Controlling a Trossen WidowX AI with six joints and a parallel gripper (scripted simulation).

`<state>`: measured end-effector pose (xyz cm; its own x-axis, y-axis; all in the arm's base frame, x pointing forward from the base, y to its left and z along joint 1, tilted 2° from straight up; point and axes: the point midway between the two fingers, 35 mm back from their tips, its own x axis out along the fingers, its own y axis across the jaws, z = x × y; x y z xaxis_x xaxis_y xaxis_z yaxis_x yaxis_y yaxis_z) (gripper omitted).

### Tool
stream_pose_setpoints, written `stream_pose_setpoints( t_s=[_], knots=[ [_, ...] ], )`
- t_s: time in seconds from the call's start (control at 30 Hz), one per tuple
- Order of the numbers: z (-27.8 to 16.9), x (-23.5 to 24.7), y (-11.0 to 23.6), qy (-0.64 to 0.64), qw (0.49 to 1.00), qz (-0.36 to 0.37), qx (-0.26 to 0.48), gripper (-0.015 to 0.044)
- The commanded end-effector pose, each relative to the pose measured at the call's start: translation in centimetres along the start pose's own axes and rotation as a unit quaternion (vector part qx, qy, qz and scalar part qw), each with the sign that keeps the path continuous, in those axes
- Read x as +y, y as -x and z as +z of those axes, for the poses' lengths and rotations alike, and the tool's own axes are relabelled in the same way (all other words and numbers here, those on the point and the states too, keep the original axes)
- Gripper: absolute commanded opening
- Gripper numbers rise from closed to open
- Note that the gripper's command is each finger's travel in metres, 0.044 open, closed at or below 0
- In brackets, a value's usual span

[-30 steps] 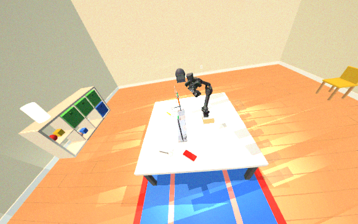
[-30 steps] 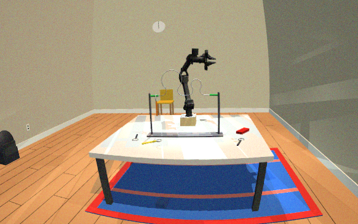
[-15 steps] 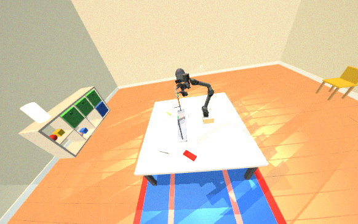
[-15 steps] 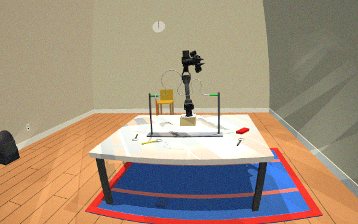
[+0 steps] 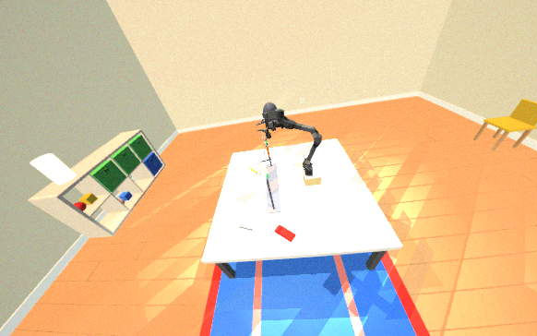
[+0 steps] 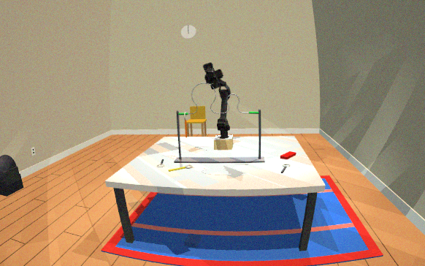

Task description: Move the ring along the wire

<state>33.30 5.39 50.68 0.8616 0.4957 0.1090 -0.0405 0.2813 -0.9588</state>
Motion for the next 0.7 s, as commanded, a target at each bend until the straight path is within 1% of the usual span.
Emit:
stream_pose_setpoints(
  t_s=[0.0,0.13,0.27,0.5,0.67],
  knots=[
    [-3.3,-1.1,1.5,0.021,0.997,-0.033,0.060,0.0160],
    [-7.2,-2.2,3.4,0.041,0.988,-0.068,0.131,0.0160],
    [-10.1,-2.3,4.5,0.041,0.981,-0.083,0.169,0.0160],
    [-17.6,0.3,6.3,0.001,0.971,-0.090,0.221,0.0160],
    [-21.4,2.6,7.5,-0.032,0.966,-0.091,0.238,0.0160]
  ],
)
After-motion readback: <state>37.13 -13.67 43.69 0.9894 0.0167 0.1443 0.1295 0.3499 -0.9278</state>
